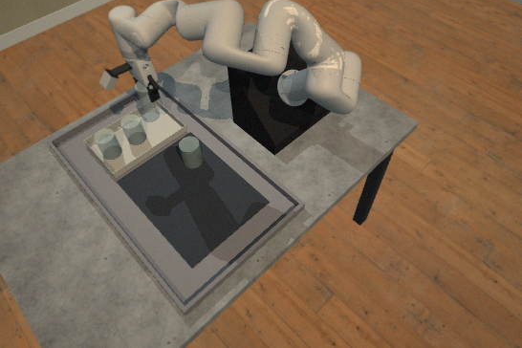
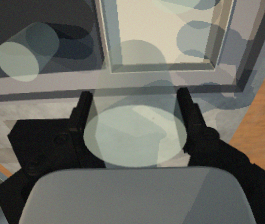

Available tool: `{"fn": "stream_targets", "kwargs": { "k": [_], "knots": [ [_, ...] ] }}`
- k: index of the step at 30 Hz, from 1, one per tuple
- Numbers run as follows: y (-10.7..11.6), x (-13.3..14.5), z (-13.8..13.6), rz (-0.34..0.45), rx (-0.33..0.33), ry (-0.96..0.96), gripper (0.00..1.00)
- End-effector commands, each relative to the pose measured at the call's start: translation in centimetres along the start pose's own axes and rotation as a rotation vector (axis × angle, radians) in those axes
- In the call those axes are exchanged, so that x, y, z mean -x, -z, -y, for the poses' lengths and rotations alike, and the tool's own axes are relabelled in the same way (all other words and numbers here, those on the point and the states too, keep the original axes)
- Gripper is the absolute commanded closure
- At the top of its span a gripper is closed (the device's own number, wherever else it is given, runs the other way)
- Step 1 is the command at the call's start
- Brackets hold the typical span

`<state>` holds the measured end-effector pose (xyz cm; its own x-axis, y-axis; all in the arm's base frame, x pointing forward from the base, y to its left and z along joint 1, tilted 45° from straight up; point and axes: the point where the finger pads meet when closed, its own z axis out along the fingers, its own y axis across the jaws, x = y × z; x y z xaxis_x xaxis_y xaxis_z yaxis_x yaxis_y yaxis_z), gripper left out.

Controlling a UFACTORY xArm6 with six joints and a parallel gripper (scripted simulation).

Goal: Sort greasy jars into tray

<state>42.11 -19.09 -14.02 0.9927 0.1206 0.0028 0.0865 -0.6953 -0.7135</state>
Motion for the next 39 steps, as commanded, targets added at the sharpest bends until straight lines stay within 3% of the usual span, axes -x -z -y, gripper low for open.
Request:
{"fn": "stream_targets", "kwargs": {
  "k": [1, 15, 23, 39],
  "knots": [
    [0.2, 0.4, -1.4, -0.003, 0.002, 0.0, 1.0],
    [0.2, 2.0, -5.0, -0.003, 0.002, 0.0, 1.0],
    [0.2, 2.0, -5.0, -0.003, 0.002, 0.0, 1.0],
    [-3.5, 2.0, -5.1, -0.003, 0.002, 0.0, 1.0]
  ]
}}
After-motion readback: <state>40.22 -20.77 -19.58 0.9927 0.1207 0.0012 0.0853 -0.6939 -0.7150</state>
